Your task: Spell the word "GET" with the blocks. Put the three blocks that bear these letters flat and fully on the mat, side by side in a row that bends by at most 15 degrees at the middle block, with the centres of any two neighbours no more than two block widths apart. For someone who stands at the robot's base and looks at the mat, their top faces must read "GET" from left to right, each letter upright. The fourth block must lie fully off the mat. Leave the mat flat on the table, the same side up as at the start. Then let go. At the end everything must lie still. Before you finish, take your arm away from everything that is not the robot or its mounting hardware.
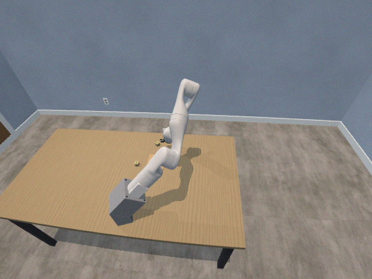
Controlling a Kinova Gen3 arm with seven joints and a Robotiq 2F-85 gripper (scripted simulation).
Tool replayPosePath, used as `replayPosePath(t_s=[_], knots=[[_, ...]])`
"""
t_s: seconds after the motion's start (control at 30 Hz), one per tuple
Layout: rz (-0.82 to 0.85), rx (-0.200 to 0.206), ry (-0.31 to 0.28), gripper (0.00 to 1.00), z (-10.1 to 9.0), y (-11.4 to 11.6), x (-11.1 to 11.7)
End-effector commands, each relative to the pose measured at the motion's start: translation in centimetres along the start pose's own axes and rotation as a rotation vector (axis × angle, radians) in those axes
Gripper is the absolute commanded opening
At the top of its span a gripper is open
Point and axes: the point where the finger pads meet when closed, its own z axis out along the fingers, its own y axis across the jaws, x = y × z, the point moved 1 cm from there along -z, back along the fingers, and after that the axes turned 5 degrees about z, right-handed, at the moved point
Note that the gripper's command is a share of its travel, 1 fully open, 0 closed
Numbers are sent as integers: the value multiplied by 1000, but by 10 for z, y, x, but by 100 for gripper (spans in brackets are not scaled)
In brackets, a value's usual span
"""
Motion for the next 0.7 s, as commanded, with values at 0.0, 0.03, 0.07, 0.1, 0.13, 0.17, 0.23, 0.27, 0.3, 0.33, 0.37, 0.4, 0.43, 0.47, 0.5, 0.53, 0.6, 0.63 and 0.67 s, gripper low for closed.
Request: replayPosePath(t_s=[0.0,0.03,0.07,0.1,0.13,0.17,0.23,0.27,0.3,0.33,0.37,0.4,0.43,0.47,0.5,0.53,0.6,0.63,0.67], knots=[[14,-2,9,26,1,5,-20],[11,-2,25,26,1,6,-20],[9,-2,41,26,2,6,-21],[7,-1,56,26,2,7,-21],[6,0,72,26,2,7,-22],[6,1,87,26,2,7,-22],[8,4,116,26,2,6,-22],[10,6,130,26,1,6,-22],[12,7,143,26,1,6,-22],[12,7,143,26,1,6,-22],[12,7,143,26,1,6,-22],[13,9,156,26,1,6,-22],[11,9,169,26,1,6,-23],[9,10,181,26,2,6,-23],[8,11,193,26,2,6,-23],[7,12,204,26,2,6,-23],[7,13,224,26,2,6,-23],[7,14,233,26,2,6,-24],[7,15,241,26,2,6,-24]])
